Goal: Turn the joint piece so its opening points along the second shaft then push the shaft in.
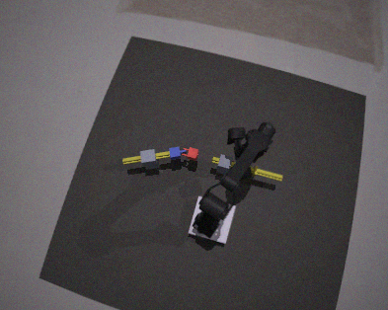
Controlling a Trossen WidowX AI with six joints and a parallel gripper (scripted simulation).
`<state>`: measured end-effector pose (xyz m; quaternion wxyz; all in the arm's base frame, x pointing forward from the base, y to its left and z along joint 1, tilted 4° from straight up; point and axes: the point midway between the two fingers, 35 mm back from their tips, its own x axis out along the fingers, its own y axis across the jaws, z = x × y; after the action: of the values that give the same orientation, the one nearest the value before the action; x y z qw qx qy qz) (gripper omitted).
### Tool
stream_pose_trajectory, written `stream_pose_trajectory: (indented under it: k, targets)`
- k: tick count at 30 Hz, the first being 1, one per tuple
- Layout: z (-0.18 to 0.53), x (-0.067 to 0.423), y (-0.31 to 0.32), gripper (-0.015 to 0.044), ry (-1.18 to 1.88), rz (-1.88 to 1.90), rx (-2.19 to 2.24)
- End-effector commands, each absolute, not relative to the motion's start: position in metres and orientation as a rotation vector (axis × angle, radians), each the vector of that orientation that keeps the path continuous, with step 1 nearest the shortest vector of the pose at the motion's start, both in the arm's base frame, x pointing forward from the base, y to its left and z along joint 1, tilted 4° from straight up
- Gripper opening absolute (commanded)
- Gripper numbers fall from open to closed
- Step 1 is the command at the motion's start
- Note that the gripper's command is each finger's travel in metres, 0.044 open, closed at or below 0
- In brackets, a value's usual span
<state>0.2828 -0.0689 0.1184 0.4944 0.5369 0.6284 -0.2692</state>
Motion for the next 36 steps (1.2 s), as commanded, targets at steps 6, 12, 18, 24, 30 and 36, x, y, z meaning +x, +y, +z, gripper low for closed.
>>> stream_pose_trajectory:
  k: [6,12,18,24,30,36]
  targets:
    - [0.115,0.283,-0.115,0.044,1.516,-0.488,0.993]
    - [0.114,0.279,-0.143,0.044,1.522,-0.39,0.793]
    - [0.113,0.273,-0.171,0.044,1.536,-0.295,0.593]
    - [0.113,0.265,-0.199,0.044,1.557,-0.2,0.394]
    - [0.113,0.255,-0.227,0.044,1.586,-0.101,0.199]
    - [0.114,0.25,-0.238,0.044,1.599,-0.059,0.122]
